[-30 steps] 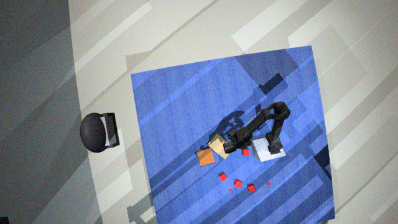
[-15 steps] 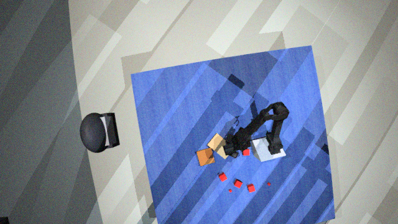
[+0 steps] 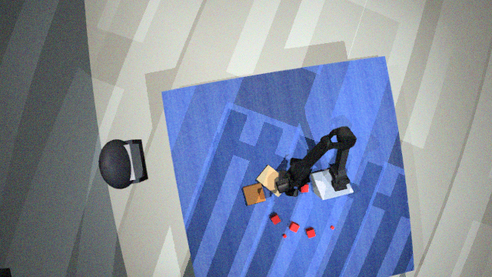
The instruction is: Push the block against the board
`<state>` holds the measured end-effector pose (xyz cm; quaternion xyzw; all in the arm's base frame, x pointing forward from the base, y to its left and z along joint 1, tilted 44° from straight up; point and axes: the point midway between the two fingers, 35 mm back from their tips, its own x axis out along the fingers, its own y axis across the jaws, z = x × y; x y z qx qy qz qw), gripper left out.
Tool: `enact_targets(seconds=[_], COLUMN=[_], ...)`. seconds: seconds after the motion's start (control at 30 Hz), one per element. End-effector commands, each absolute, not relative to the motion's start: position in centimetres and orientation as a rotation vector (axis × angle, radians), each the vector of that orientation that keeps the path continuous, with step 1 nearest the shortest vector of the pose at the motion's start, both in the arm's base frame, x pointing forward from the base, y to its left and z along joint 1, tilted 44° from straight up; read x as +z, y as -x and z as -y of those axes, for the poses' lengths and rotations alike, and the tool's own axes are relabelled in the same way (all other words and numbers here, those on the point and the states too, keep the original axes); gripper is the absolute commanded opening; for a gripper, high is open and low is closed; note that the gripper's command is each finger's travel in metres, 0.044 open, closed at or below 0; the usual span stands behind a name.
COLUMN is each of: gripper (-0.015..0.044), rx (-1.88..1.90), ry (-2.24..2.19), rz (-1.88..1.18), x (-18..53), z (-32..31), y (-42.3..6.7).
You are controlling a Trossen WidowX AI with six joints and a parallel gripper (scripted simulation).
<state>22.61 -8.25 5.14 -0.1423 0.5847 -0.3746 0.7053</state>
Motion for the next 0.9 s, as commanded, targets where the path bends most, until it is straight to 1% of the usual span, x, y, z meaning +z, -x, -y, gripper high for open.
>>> enact_targets(seconds=[0.0, 0.87], gripper=[0.0000, 0.0000], rx=[-0.771, -0.127], ry=[0.396, 1.090], rz=[-1.347, -1.642], x=[4.6, 0.6], z=[8.5, 11.0], y=[-22.6, -22.8])
